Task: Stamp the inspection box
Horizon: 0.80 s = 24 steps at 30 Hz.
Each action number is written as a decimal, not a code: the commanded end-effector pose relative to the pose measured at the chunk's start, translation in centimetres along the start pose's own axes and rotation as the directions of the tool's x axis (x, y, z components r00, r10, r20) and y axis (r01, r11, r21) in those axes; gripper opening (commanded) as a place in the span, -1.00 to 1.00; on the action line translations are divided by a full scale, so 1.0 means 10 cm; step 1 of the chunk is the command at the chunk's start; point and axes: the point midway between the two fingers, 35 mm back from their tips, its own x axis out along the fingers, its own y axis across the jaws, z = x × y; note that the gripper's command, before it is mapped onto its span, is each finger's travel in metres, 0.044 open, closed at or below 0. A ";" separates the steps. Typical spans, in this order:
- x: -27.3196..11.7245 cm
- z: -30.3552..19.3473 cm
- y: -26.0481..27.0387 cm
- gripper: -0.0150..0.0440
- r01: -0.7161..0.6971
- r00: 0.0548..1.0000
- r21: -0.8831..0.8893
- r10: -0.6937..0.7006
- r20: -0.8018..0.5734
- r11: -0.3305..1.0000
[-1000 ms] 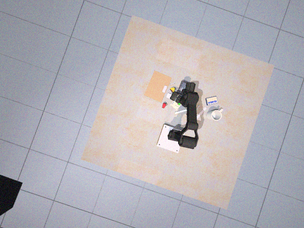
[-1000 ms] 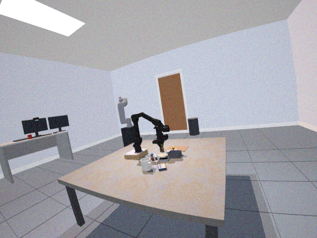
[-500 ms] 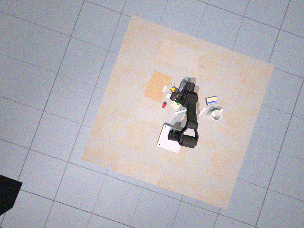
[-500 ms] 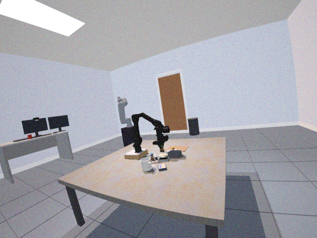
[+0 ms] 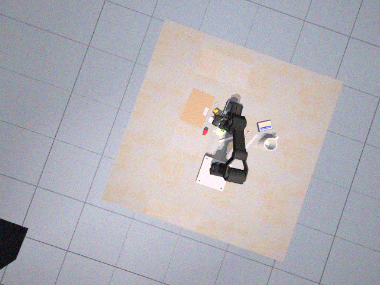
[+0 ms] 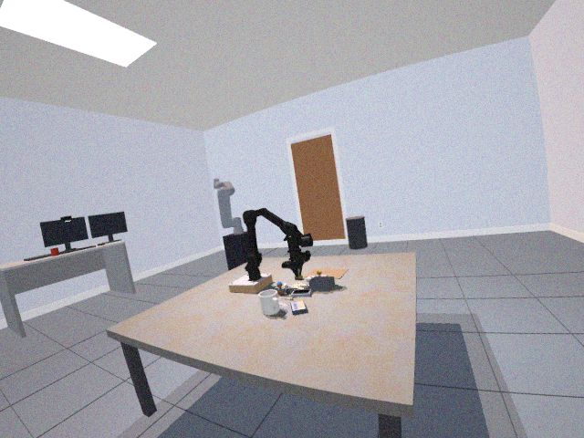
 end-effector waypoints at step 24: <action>0.20 -0.02 -0.01 -0.49 0.006 1.000 0.004 -0.006 -0.003 1.000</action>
